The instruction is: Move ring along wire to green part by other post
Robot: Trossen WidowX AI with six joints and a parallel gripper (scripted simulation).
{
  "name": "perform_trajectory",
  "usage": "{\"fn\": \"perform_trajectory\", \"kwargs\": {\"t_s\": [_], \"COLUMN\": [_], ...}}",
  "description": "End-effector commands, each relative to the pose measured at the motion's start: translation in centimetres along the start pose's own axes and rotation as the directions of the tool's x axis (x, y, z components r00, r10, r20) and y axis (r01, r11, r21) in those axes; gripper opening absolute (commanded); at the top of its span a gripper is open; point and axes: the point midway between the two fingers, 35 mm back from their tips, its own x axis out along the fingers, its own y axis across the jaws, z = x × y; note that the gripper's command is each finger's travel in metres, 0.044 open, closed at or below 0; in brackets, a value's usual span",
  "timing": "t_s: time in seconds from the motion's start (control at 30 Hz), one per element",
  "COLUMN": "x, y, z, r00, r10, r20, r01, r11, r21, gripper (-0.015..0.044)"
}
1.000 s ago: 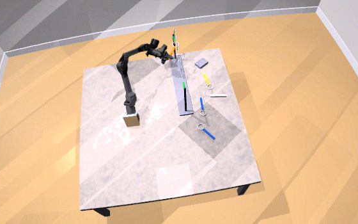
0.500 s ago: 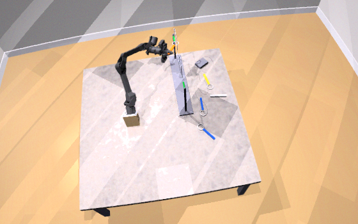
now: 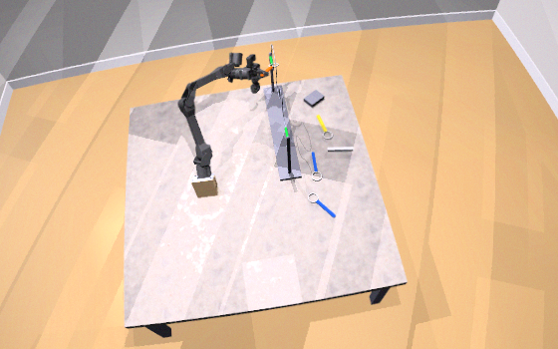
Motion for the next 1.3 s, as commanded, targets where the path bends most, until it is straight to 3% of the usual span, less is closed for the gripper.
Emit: {"fn": "perform_trajectory", "kwargs": {"t_s": [0.0, 0.6, 1.27], "x": [0.5, 0.5, 0.5], "y": [-1.1, -4.5, -4.9], "z": [-0.1, 0.5, 0.7], "r00": [0.999, 0.992, 0.996], "r10": [-0.028, -0.097, -0.051], "r20": [0.039, 0.082, 0.072], "r01": [0.030, 0.112, 0.059], "r11": [0.998, 0.973, 0.993], "r21": [-0.057, -0.203, -0.107], "gripper": [-0.0150, -0.0150, -0.0150]}}
